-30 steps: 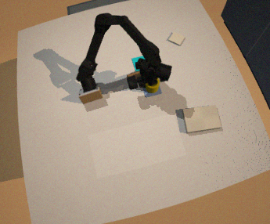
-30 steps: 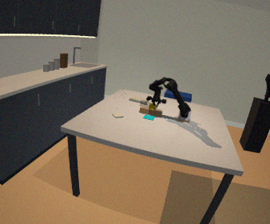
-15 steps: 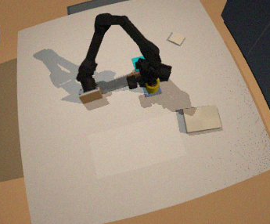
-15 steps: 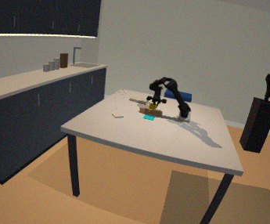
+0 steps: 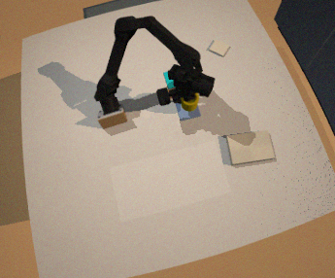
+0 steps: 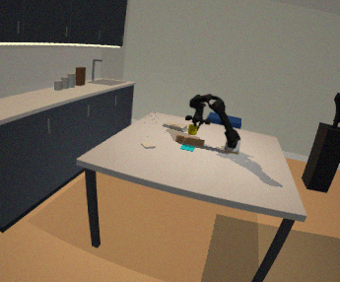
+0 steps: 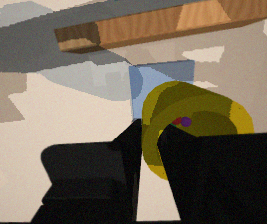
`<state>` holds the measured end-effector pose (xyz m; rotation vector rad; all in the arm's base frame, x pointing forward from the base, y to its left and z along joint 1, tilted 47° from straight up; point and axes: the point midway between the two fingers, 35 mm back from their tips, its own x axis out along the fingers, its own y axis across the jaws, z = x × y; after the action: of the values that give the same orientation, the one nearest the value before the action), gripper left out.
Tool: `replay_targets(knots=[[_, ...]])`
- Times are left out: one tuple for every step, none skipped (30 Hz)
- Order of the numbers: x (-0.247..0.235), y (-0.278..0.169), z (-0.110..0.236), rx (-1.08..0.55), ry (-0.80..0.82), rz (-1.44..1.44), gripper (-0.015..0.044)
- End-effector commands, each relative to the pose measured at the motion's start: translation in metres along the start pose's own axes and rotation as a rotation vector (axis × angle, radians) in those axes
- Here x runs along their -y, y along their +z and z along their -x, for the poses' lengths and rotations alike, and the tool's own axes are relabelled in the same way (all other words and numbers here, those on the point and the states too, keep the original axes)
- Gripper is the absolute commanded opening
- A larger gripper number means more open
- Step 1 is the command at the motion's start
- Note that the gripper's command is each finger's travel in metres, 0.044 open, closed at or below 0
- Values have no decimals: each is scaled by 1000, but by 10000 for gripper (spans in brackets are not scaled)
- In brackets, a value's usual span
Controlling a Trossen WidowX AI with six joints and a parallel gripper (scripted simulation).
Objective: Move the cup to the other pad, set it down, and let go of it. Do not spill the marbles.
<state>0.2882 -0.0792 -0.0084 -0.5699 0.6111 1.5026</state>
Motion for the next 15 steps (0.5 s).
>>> replay_targets(knots=[[1, -1, 18, -8, -2, 10, 0], [1, 0, 21, -8, -2, 9, 0], [0, 0, 24, -7, -2, 9, 0], [0, 0, 27, -7, -2, 9, 0], [-1, 0, 28, -6, -1, 8, 0], [-1, 1, 29, -6, -1, 8, 0], [-1, 1, 29, -6, -1, 8, 0], [-1, 1, 29, -6, -1, 8, 0], [-1, 1, 29, -6, -1, 8, 0], [-2, 1, 29, -6, -1, 8, 0], [-2, 1, 29, -6, -1, 8, 0], [-2, 1, 25, 2, -2, -3, 0], [-2, 1, 25, 2, -2, -3, 0], [-2, 1, 25, 2, -2, -3, 0], [-2, 1, 25, 2, -2, -3, 0]])
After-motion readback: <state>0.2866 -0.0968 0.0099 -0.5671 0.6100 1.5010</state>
